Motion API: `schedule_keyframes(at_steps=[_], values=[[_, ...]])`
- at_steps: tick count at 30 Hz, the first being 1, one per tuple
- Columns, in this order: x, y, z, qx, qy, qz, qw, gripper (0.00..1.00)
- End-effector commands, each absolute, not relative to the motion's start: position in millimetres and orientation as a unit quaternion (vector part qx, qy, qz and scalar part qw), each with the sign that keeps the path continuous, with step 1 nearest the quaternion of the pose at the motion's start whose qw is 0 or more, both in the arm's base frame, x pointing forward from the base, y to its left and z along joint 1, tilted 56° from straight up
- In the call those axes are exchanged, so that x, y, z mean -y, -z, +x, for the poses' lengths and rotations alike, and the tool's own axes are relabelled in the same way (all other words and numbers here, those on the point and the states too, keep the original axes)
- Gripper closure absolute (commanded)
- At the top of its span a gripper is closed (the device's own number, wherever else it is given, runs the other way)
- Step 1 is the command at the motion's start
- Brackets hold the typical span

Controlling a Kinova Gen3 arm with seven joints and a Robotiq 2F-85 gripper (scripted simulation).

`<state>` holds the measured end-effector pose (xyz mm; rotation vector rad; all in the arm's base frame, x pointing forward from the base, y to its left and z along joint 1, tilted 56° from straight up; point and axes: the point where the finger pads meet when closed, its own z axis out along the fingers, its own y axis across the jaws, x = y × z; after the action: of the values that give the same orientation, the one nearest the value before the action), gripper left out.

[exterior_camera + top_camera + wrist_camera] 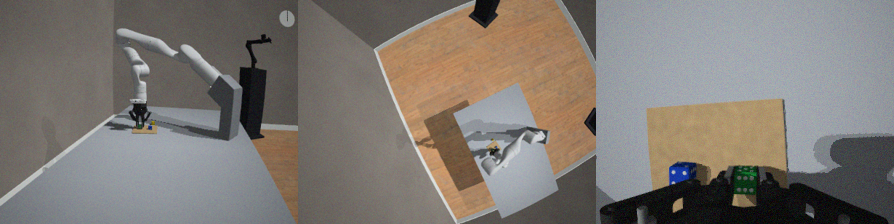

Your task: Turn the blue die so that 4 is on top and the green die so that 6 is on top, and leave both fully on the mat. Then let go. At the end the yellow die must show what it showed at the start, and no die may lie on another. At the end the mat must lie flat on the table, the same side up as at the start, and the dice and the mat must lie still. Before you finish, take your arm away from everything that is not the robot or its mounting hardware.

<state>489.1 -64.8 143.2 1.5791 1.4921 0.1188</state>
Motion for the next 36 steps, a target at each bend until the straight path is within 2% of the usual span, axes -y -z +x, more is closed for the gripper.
schedule_keyframes(at_steps=[1, 36], values=[[64.3, -143.5, 489.2, -0.608, -0.049, 0.643, 0.464, 0.85], [66.3, -141.4, 491.5, -0.608, -0.049, 0.643, 0.464, 0.85]])
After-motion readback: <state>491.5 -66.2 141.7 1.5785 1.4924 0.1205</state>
